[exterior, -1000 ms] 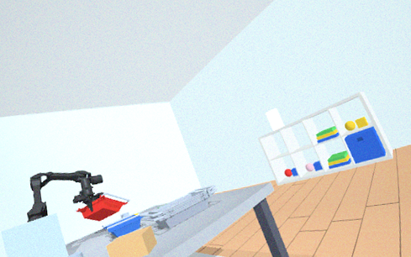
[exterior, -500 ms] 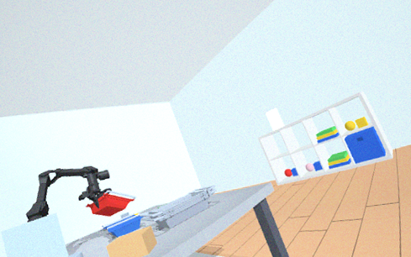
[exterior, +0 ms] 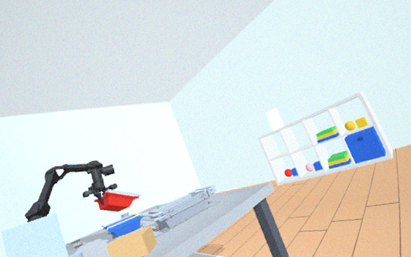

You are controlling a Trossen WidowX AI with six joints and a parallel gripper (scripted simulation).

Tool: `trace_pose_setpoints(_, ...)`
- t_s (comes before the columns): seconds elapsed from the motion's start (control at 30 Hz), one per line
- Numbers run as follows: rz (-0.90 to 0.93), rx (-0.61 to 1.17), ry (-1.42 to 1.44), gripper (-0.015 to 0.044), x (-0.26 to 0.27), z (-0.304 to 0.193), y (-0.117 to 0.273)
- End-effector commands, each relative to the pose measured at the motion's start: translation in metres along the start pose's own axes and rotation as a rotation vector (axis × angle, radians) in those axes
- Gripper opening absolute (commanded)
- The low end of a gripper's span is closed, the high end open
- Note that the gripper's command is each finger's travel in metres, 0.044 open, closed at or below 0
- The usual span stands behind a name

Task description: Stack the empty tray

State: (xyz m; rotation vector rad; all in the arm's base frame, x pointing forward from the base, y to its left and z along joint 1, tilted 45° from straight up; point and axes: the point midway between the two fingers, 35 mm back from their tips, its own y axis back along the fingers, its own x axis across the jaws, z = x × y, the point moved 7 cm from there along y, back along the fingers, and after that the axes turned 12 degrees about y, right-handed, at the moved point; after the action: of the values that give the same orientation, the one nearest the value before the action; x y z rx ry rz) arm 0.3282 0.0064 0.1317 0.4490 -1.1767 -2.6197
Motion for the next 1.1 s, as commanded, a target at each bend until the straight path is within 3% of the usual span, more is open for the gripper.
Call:
trace_pose_setpoints(0.0, -0.03, -0.011, -0.052, 0.0, 0.002, -0.021, 0.006)
trace_pose_setpoints(0.37, -0.057, -0.053, -0.185, 0.0, 0.018, -0.069, 0.008)
trace_pose_setpoints(1.07, -0.058, -0.054, -0.187, 0.0, 0.018, -0.07, 0.008)
